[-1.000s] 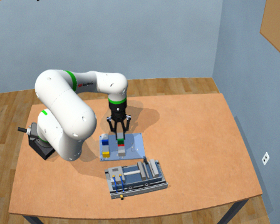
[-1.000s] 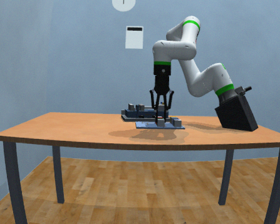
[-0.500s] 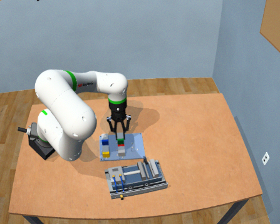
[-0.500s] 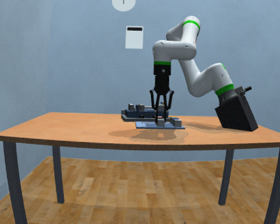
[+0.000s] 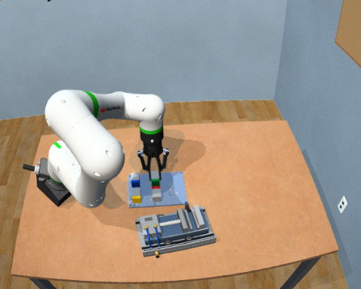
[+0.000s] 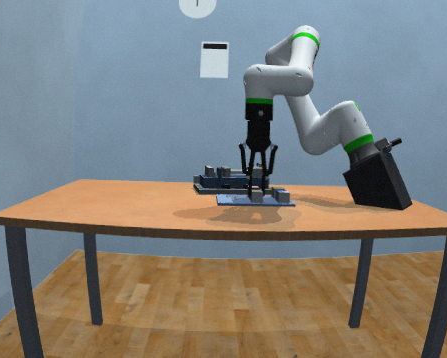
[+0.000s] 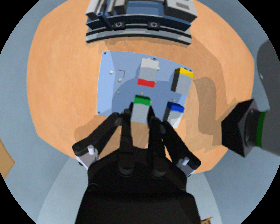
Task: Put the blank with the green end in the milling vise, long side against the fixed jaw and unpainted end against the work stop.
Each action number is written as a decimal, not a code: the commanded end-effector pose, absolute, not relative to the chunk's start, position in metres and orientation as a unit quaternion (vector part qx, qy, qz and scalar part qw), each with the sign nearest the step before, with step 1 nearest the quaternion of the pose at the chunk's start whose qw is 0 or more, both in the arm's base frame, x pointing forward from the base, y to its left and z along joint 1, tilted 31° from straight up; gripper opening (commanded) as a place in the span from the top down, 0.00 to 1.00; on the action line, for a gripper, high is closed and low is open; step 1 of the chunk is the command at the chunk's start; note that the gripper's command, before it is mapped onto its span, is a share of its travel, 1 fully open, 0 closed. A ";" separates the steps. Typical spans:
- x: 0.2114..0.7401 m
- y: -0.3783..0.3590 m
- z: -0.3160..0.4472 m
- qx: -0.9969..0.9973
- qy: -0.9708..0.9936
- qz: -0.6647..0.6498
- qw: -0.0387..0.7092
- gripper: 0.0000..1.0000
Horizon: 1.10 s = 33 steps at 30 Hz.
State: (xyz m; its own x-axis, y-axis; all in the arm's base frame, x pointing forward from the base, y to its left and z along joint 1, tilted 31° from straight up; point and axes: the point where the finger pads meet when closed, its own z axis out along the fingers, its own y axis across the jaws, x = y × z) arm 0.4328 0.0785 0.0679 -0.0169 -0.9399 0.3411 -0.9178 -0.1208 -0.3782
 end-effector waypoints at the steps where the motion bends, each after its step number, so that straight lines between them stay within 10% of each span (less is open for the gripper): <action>1: 0.433 0.079 0.068 -0.701 0.663 -0.263 0.021 0.90; 33: 0.413 0.095 0.111 -0.701 0.663 -0.263 0.021 0.90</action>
State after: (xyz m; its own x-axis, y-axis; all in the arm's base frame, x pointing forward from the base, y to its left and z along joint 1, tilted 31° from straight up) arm 0.4147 0.0931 0.1071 -0.0170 -0.9398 0.3413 -0.9181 -0.1206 -0.3776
